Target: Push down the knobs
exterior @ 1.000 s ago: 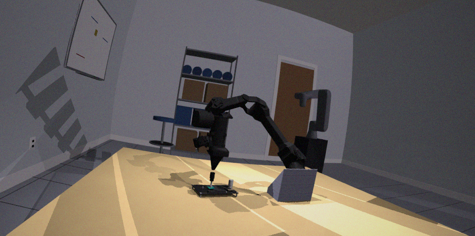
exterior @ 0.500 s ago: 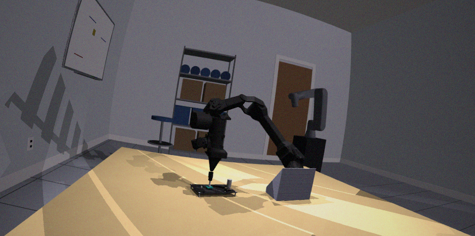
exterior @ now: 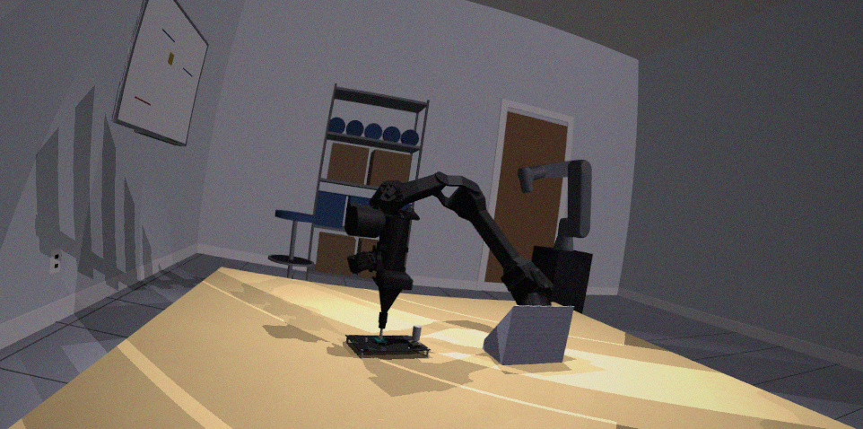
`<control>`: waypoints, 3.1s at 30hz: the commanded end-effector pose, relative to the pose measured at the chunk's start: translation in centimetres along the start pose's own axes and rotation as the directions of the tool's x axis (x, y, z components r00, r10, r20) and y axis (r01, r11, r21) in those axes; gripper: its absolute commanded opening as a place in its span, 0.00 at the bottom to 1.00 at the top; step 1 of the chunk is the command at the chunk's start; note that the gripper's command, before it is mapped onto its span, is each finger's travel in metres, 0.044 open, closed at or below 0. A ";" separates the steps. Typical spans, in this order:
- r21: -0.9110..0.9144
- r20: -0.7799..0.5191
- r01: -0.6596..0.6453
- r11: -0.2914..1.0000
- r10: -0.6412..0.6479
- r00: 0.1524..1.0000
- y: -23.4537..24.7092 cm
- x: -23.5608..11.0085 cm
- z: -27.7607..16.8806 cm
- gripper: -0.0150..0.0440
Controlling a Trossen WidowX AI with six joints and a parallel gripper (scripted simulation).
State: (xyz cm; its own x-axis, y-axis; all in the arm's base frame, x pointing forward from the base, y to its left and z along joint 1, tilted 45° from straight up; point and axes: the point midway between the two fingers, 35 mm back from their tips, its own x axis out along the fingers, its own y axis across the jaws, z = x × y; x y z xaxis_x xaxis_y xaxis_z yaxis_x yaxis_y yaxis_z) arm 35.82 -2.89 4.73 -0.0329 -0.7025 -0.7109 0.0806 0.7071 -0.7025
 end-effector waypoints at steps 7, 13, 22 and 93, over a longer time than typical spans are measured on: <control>-0.004 0.002 0.003 1.000 -0.003 1.000 0.0 0.0 0.0 0.25; -0.004 0.002 0.003 1.000 -0.003 1.000 0.0 0.0 0.0 0.25; -0.004 0.002 0.004 1.000 -0.004 1.000 0.0 0.4 0.0 0.25; -0.004 0.002 0.005 1.000 -0.005 1.000 -0.1 3.2 0.0 0.25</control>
State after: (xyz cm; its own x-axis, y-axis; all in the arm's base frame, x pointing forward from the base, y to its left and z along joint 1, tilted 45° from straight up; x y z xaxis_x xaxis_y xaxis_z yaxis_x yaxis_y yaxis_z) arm 35.61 -4.00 3.37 -0.0099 -0.7024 -0.7118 0.0606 0.7101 -0.7015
